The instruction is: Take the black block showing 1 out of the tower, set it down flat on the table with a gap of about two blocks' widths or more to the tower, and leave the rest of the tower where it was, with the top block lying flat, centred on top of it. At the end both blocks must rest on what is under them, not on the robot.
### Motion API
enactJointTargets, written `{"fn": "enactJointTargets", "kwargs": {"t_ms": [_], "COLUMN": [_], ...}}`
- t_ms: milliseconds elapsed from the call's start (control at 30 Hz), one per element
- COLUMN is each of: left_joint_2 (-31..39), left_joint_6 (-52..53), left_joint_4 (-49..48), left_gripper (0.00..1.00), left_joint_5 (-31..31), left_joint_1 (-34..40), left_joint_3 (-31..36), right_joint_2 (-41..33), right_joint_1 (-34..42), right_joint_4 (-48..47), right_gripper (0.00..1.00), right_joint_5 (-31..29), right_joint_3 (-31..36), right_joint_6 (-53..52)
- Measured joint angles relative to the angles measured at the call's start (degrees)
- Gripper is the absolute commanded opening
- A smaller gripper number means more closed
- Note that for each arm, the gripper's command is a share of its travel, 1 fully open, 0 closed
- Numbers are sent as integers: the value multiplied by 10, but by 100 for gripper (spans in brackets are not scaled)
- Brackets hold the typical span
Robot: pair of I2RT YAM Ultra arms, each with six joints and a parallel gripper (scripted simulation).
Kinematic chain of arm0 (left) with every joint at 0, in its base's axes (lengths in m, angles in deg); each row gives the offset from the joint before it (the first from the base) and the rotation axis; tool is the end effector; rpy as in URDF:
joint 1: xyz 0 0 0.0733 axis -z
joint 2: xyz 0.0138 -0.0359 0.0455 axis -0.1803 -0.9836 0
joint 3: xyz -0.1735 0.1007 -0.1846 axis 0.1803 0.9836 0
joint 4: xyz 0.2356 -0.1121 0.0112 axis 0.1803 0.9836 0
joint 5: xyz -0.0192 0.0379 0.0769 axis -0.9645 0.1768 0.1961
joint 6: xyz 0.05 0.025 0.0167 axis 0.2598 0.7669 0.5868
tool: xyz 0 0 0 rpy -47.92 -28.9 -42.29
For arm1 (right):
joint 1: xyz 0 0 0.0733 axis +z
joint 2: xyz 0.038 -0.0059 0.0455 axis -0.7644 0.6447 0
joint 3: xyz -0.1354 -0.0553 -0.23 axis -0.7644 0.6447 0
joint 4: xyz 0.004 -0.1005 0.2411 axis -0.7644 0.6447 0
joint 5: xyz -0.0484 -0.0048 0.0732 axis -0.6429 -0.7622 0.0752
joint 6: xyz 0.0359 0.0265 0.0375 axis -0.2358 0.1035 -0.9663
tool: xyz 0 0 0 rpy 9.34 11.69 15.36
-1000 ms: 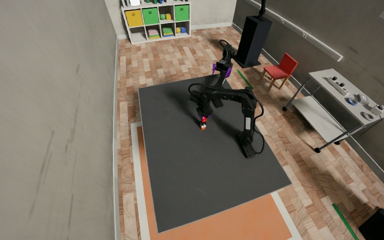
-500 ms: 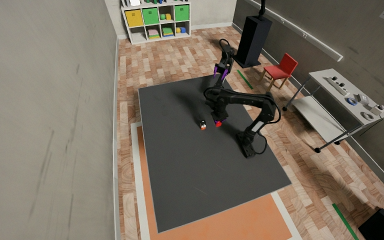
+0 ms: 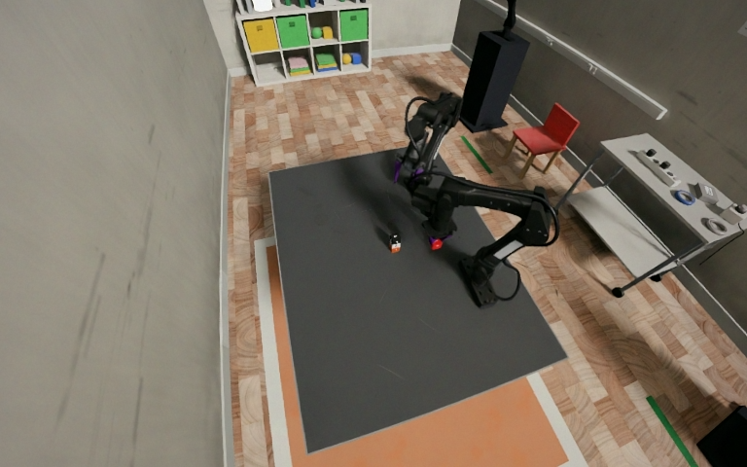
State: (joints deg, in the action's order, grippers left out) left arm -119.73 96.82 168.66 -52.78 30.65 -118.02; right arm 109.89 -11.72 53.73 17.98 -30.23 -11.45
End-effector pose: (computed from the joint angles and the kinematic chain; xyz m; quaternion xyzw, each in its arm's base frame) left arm 0.1532 -0.1317 0.2657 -0.6896 -0.7240 -0.0034 0.0147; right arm 0.1133 0.0938 0.3521 -0.4872 0.7948 0.0758 0.3538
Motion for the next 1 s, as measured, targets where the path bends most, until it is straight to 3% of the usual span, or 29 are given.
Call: {"fn": "enactJointTargets", "kwargs": {"t_ms": [233, 567, 1000], "left_joint_2": [5, 5, 5], "left_joint_6": [-1, -1, -1], "left_joint_4": [0, 0, 0], "left_gripper": [27, 27, 27], "left_joint_5": [0, 0, 0], "left_joint_1": [1, 1, 1], "left_joint_3": [2, 3, 3], "right_joint_2": [200, 405, 436], "right_joint_1": [-30, -19, 29], "right_joint_4": [-33, -55, -56], "right_gripper": [55, 55, 55], "right_joint_5": [31, 50, 63], "right_joint_3": [-17, -39, -40], "right_joint_6": [99, 193, 219]}}
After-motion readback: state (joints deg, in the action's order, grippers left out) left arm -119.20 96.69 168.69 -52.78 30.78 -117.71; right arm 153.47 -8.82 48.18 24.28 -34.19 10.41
